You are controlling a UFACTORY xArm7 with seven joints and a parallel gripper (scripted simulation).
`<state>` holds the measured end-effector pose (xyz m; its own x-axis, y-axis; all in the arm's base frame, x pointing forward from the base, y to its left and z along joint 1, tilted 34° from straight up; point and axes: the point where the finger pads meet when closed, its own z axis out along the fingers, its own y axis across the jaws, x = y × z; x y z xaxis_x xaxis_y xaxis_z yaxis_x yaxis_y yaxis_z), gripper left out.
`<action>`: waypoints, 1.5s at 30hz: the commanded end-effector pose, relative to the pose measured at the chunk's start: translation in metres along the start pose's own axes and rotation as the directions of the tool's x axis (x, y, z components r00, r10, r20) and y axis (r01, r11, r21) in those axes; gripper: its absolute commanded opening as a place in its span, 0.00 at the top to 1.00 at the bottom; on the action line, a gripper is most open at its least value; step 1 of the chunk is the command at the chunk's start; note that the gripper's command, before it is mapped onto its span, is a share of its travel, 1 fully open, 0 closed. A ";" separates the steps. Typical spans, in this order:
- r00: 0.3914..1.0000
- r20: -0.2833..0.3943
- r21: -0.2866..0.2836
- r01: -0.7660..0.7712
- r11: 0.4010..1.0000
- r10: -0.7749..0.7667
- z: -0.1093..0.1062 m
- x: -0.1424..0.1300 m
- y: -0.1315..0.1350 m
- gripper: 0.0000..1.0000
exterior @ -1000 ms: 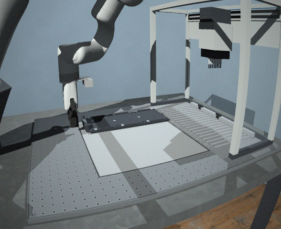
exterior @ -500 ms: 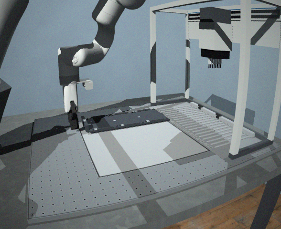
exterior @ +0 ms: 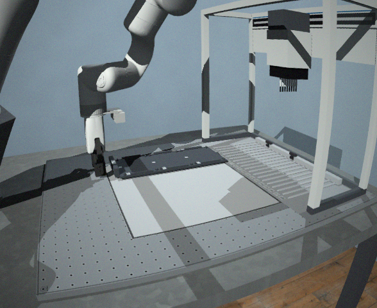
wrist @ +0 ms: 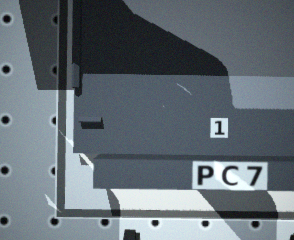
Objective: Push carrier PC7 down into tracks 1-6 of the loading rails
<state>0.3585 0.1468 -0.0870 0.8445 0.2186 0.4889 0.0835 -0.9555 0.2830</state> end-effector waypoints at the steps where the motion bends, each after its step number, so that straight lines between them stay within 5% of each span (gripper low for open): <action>1: 1.000 -0.001 0.002 0.001 1.000 -0.001 -0.001 0.000 -0.001 0.18; 45: 1.000 -0.001 0.002 0.001 1.000 -0.001 -0.001 0.037 -0.001 0.18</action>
<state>0.3870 0.1541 -0.0706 0.8446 0.2187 0.4887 0.0839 -0.9555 0.2827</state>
